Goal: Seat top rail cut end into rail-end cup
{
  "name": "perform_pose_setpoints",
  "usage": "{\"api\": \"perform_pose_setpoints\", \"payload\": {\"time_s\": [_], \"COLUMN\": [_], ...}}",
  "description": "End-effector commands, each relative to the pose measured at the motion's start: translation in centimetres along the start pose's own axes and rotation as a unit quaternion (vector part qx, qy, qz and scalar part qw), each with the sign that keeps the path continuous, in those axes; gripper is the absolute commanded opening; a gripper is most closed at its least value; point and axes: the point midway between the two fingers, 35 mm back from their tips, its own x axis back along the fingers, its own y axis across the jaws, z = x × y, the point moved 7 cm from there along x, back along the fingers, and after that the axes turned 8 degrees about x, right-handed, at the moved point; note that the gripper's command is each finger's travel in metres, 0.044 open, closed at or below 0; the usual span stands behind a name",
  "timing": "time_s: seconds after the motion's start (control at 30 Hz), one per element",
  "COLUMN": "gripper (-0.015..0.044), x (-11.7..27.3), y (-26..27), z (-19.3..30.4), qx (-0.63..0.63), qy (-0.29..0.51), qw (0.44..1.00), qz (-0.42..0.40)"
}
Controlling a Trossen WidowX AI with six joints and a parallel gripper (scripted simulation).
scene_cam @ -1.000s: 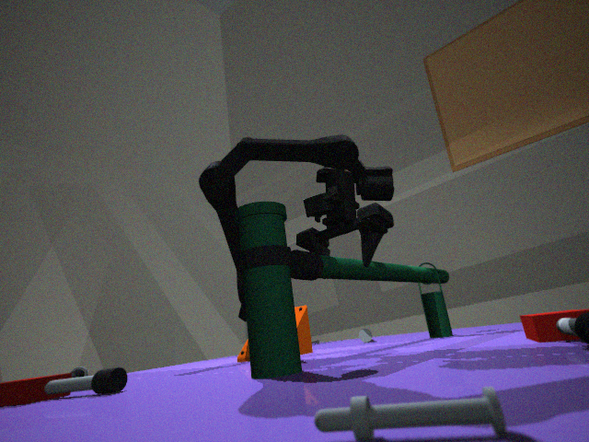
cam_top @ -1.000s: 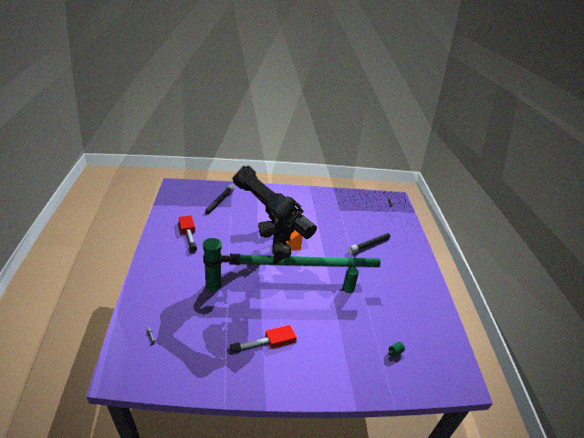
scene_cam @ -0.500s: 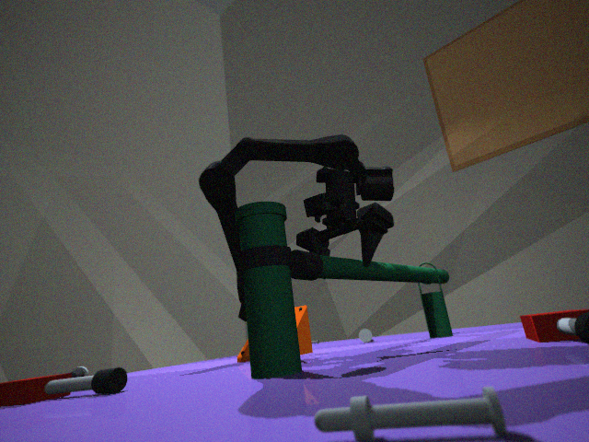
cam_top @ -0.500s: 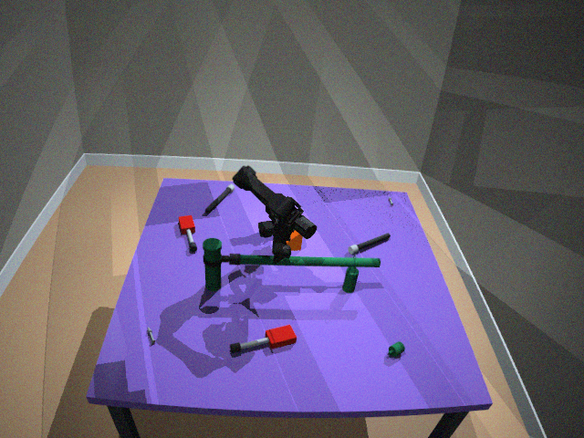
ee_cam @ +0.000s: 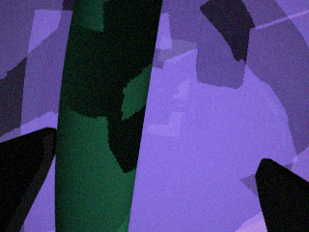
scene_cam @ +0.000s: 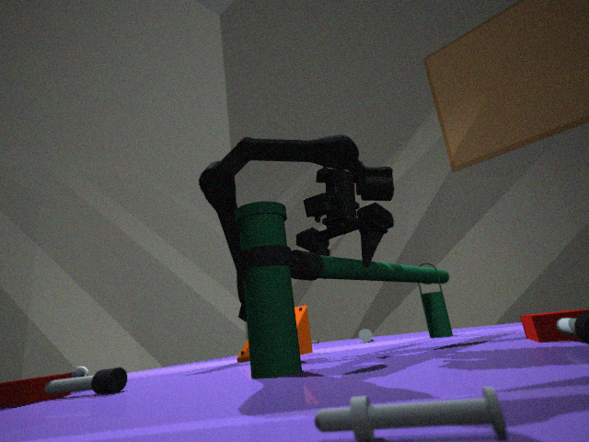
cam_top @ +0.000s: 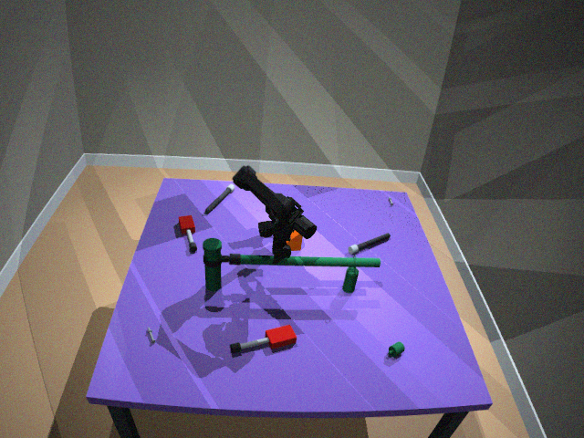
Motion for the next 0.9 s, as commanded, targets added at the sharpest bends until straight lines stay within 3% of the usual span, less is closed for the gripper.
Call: {"api": "perform_pose_setpoints", "payload": {"time_s": [0.0,0.3,0.5,0.87], "gripper": [0.0440,0.0440,0.0440,0.0440], "x": [0.0,0.2,3.9,3.9], "y": [-0.4,0.0,-1.1,-1.1], "z": [0.3,0.0,-0.4,-0.4], "qx": [0.007,0.000,0.004,0.004], "qy": [0.005,0.002,0.035,0.035], "qw": [1.000,1.000,0.997,0.997], "qz": [0.008,-0.004,-0.063,-0.063]}}
